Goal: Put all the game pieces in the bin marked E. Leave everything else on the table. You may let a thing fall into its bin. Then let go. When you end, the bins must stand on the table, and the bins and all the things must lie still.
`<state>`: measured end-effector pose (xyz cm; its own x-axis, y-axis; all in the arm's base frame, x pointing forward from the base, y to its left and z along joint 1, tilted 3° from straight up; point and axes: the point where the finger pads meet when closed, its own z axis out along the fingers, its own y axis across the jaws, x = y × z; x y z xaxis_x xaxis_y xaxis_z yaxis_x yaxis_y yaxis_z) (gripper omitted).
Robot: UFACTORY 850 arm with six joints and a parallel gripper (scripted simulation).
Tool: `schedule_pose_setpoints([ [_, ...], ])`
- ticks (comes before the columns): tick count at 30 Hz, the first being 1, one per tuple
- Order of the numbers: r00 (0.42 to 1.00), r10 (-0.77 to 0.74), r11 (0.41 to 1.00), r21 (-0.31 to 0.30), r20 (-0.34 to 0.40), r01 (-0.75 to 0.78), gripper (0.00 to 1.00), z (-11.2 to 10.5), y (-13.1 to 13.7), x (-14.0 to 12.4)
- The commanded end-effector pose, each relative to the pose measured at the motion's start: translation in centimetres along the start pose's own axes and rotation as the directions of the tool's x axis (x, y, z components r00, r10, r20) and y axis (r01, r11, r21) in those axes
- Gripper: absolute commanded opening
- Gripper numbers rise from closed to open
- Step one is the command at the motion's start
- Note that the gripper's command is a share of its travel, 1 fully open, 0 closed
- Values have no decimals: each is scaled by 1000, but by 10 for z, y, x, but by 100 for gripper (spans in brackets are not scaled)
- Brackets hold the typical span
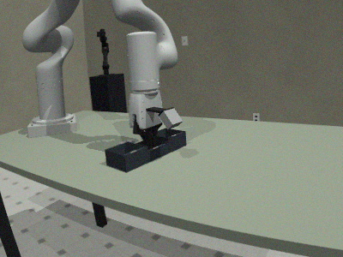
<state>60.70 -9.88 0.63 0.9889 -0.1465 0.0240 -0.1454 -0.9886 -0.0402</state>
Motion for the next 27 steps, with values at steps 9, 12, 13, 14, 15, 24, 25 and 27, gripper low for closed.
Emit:
schedule_pose_setpoints([
  [9, 1000, 0, 1000, 0, -2, 0, 7, -1, 0, 1],
  [12, 1000, 0, 1000, 0, -2, 0, 7, -1, 0, 1],
  [13, 1000, 0, 1000, 0, -2, 0, 7, -1, 0, 1],
  [14, 1000, 0, 1000, 0, -2, 0, 7, -2, 0, 1],
  [15, 1000, 0, 1000, 0, -2, 0, 7, -4, 0, 1],
  [24, 1000, 0, 1000, 0, -2, 0, 7, -13, 0, 1],
  [25, 1000, 0, 1000, 0, -2, 0, 7, -14, 0, 1],
  [27, 1000, 0, 1000, 0, -2, 0, 7, -17, 0, 1],
])
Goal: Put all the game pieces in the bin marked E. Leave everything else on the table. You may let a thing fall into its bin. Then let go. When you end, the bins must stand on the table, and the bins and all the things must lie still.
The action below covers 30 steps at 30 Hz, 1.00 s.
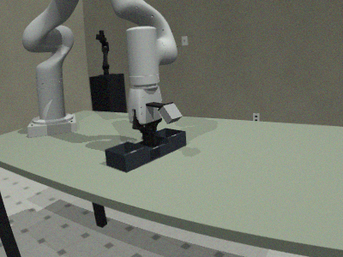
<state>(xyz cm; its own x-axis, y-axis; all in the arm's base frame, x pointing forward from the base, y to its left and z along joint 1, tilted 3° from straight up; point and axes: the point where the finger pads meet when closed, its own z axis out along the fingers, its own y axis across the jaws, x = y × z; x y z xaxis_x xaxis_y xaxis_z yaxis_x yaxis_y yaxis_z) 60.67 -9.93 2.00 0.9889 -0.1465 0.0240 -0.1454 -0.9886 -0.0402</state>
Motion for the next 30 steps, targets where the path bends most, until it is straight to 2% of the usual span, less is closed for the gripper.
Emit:
schedule_pose_setpoints([
  [1, 1000, 0, 1000, 0, -2, 0, 7, -4, 0, 1],
  [9, 1000, 0, 1000, 0, -2, 0, 7, -13, 0, 1],
  [17, 1000, 0, 1000, 0, -2, 0, 7, -45, 0, 1],
  [19, 1000, 0, 1000, 0, -2, 0, 7, -47, 0, 1],
  [30, 1000, 0, 1000, 0, -2, 0, 7, -47, -45, -3],
])
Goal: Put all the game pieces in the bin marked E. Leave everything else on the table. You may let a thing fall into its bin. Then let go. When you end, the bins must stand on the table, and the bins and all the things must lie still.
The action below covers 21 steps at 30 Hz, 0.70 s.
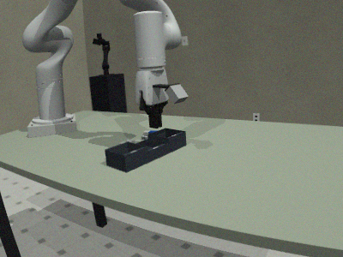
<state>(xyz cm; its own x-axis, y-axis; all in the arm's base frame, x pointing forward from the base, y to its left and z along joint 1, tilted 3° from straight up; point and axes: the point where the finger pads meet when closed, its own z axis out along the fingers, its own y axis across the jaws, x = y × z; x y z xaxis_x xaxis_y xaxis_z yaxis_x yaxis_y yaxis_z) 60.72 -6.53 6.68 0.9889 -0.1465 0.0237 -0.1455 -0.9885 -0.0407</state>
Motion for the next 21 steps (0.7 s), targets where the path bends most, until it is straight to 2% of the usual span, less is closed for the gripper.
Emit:
schedule_pose_setpoints([
  [1, 1000, 0, 1000, 0, -2, 0, 7, -1, -14, 0],
  [8, 1000, 0, 1000, 0, -2, 0, 7, -1, -49, -3],
  [12, 1000, 0, 1000, 0, -2, 0, 7, -1, -48, -3],
  [21, 1000, 0, 1000, 0, -2, 0, 7, 23, -49, -3],
])
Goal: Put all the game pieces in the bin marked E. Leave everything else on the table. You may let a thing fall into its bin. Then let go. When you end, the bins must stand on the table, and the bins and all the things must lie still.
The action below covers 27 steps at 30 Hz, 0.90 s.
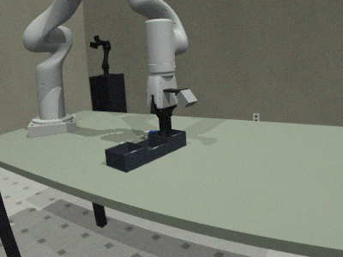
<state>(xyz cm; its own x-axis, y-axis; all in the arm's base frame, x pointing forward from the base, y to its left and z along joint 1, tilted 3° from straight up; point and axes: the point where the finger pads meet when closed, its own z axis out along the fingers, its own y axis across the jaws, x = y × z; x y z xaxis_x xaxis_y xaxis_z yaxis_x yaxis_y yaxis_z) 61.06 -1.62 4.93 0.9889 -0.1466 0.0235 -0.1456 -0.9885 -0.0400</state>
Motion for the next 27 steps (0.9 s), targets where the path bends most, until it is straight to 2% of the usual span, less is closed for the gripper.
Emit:
schedule_pose_setpoints([
  [1, 1000, 0, 1000, 0, -3, 0, 7, 6, 0, 1],
  [15, 1000, 0, 1000, 0, -2, 0, 7, 38, 0, 1],
  [27, 1000, 0, 1000, 0, -2, 0, 7, 39, 0, 1],
])
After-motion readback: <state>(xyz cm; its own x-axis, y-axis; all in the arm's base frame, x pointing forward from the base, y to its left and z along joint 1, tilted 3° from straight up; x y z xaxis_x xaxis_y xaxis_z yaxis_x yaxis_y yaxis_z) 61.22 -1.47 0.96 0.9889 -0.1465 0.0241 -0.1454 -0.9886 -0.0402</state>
